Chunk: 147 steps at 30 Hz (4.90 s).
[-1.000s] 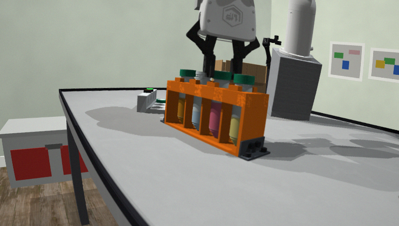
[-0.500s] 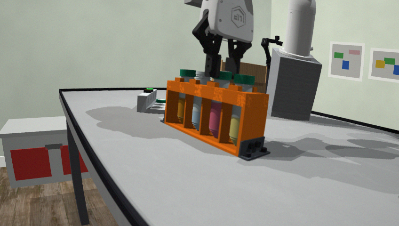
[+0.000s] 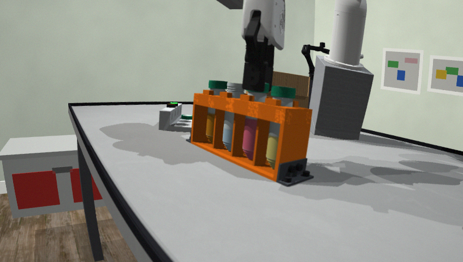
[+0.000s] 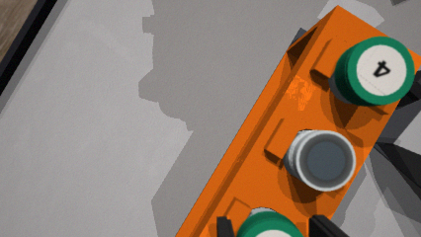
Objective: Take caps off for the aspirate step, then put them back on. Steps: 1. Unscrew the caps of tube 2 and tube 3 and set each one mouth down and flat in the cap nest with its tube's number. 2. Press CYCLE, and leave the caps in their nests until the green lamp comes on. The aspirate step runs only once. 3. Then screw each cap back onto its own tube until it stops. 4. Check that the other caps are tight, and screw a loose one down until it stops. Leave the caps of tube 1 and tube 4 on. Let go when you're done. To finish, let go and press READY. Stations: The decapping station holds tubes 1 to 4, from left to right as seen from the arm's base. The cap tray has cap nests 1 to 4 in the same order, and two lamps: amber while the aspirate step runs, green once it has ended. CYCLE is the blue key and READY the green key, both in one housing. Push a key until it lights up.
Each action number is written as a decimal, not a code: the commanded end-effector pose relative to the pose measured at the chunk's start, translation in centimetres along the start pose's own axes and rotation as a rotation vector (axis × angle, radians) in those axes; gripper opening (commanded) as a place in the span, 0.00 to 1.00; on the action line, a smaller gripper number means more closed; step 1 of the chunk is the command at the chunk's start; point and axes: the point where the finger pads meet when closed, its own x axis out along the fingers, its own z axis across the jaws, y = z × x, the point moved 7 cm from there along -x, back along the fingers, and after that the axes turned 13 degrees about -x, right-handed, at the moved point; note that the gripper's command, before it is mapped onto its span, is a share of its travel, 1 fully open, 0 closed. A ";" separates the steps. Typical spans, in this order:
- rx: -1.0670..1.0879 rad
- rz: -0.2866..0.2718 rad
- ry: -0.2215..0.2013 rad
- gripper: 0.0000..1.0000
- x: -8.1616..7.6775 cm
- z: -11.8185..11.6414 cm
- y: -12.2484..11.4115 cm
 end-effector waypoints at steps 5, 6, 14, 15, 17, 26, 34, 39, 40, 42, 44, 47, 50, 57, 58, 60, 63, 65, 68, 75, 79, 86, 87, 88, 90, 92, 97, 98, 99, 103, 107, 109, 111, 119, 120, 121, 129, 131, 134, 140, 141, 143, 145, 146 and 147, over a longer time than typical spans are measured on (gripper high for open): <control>-0.227 -0.015 0.029 0.46 -0.1 0.1 0.3; -0.227 -0.015 0.029 0.46 -0.1 0.1 0.3; -0.227 -0.015 0.029 0.00 -0.1 0.1 0.3; -0.227 -0.015 0.029 0.00 -0.1 0.1 0.3; -0.227 -0.015 0.029 0.00 -0.1 0.1 0.3; -0.127 -0.017 0.028 0.00 -0.1 0.1 0.3; 0.173 -0.021 0.025 0.00 -0.1 0.1 0.3; 0.423 -0.024 0.023 0.00 0.0 0.1 0.3; 0.473 -0.024 0.022 0.00 0.0 0.1 0.3; 0.565 -0.026 0.021 0.00 0.0 0.1 0.3; 0.656 -0.027 0.021 0.00 0.0 0.1 0.3; 0.794 -0.029 0.020 0.00 0.0 0.1 0.3; 0.840 -0.030 0.019 0.00 0.0 0.1 0.3; 1.200 -0.033 0.014 0.00 0.0 0.1 0.3; 1.245 -0.034 0.014 0.00 0.0 0.1 0.3; 1.335 -0.034 0.012 0.00 0.0 0.1 0.3; 1.343 -0.034 0.011 0.00 0.0 0.1 0.3; 1.343 -0.034 0.011 0.00 0.0 0.1 0.3; 1.343 -0.034 0.011 0.00 0.0 0.1 0.3; 1.343 -0.034 0.011 0.46 0.0 0.1 0.3; 1.343 -0.034 0.011 0.46 0.0 0.1 0.3; 1.093 -0.031 0.014 0.46 0.0 0.1 0.3; 1.010 -0.030 0.015 0.46 0.0 0.1 0.3; 0.978 -0.030 0.016 0.46 0.0 0.1 0.3; 0.896 -0.029 0.017 0.46 0.0 0.1 0.3; 0.803 -0.027 0.018 0.46 0.0 0.1 0.3; 0.573 -0.024 0.020 0.46 0.0 0.1 0.3; 0.528 -0.023 0.020 0.46 0.0 0.1 0.3; 0.482 -0.023 0.021 0.46 0.0 0.1 0.3; 0.312 -0.021 0.022 0.46 0.0 0.1 0.3; 0.149 -0.018 0.023 0.46 0.0 0.1 0.3; 0.058 -0.017 0.024 0.46 0.0 0.1 0.3; -0.031 -0.016 0.025 0.46 0.0 0.1 0.2; -0.227 -0.015 0.029 0.46 0.0 0.1 0.3; -0.227 -0.015 0.029 0.46 0.0 0.1 0.3; -0.227 -0.015 0.029 0.46 0.0 0.1 0.3; -0.227 -0.015 0.029 0.00 0.0 0.1 0.3; -0.227 -0.015 0.029 0.00 0.0 0.1 0.3; -0.227 -0.015 0.029 0.00 0.0 0.1 0.3; -0.177 -0.016 0.028 0.00 0.0 0.1 0.3; -0.127 -0.017 0.028 0.00 0.0 0.1 0.3; -0.027 -0.018 0.027 0.00 0.0 0.1 0.3; 0.073 -0.019 0.026 0.00 0.0 0.1 0.3; 0.123 -0.020 0.026 0.00 0.0 0.1 0.3; 0.173 -0.021 0.025 0.00 0.0 0.1 0.3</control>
